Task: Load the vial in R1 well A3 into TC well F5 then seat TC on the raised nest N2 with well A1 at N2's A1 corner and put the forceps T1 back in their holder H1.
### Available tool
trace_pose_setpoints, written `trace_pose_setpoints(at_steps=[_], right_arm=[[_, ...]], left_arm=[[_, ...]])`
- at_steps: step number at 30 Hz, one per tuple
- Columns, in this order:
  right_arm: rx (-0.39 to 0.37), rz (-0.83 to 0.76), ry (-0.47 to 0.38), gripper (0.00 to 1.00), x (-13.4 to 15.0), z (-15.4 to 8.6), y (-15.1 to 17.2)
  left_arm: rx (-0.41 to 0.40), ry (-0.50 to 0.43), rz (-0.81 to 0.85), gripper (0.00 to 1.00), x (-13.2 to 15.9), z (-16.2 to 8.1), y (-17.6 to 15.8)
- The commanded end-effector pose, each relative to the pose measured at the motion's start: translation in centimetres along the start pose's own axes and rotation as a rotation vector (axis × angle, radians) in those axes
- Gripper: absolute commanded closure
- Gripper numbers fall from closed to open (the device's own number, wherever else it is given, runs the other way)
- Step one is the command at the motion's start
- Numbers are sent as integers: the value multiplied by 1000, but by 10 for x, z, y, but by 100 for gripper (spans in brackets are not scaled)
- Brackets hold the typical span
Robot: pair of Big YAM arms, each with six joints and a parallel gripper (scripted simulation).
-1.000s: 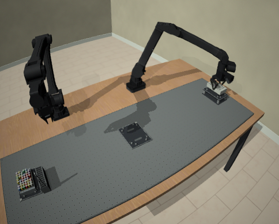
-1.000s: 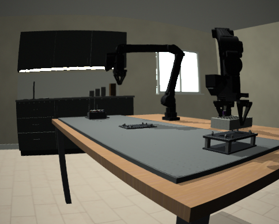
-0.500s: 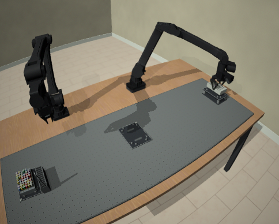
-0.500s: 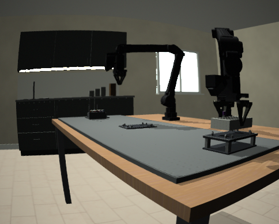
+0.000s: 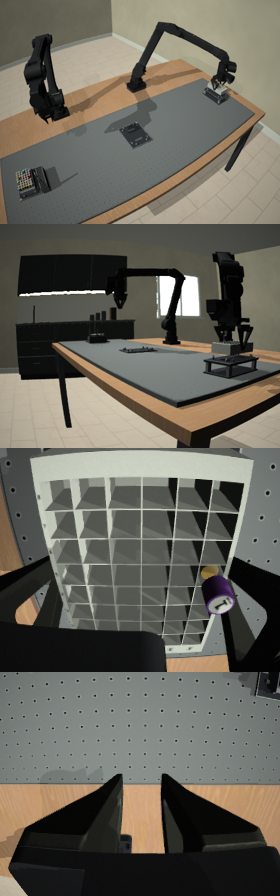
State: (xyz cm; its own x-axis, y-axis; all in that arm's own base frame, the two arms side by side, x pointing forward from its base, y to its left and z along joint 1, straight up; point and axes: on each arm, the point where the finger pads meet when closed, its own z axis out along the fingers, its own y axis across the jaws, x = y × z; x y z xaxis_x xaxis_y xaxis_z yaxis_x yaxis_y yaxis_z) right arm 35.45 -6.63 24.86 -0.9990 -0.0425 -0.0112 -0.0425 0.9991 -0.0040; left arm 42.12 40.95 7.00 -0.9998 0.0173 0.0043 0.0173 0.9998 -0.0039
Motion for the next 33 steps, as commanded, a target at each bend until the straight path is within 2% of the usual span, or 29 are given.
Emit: trace_pose_setpoints(at_steps=[1, 13, 16, 17, 33], right_arm=[[-9, 13, 27, 76, 1, 8, 0], [-9, 13, 27, 76, 1, 8, 0], [-9, 13, 27, 76, 1, 8, 0], [-9, 13, 27, 76, 1, 8, 0], [-9, 13, 27, 76, 1, 8, 0]], left_arm=[[-34, -35, 2, 100, -13, -15, 1], [-20, -21, 2, 100, -11, -2, -1], [-21, -23, 2, 100, -12, -3, 0], [-39, -40, 2, 100, -18, -12, 6], [-19, -20, 2, 100, -12, 3, 0]])
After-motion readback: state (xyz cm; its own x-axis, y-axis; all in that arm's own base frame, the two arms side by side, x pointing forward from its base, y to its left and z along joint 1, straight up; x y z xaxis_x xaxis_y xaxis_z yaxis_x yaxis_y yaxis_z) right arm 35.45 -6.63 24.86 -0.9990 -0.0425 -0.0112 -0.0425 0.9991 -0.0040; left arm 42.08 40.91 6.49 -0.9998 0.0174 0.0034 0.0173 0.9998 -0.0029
